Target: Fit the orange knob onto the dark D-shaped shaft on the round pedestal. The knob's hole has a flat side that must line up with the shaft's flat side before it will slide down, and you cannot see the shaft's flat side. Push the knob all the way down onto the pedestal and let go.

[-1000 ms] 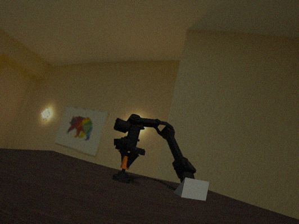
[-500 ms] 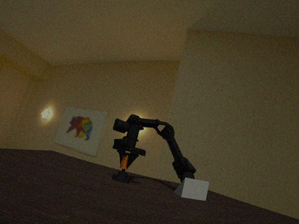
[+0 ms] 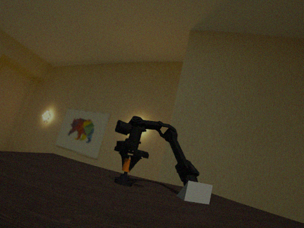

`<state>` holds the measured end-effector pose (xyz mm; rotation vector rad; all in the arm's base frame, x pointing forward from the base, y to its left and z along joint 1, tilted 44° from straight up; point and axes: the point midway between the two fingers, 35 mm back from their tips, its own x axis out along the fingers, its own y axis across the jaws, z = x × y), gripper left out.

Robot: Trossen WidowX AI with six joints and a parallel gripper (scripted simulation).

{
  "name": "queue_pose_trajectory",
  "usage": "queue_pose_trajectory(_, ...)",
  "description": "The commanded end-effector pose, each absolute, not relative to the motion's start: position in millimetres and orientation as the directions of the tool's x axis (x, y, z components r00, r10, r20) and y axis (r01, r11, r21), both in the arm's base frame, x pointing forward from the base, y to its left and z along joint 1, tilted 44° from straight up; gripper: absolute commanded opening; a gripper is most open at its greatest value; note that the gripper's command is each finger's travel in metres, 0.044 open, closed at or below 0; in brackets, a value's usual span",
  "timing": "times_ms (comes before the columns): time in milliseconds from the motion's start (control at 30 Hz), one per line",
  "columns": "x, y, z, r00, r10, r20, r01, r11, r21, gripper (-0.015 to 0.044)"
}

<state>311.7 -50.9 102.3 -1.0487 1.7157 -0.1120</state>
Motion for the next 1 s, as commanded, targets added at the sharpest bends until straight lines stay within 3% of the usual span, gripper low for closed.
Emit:
queue_pose_trajectory(0, 311.1, -48.7, 102.6, -0.038, -0.685, -0.727, -0.678, 0.552, -0.485, 0.0)
queue_pose_trajectory(733, 309.8, -47.4, 101.7, -0.038, -0.685, -0.727, -0.714, 0.528, -0.46, 0.0)
queue_pose_trajectory(967, 311.8, -49.7, 103.4, -0.038, -0.685, -0.727, -0.835, 0.421, -0.353, 0.0)
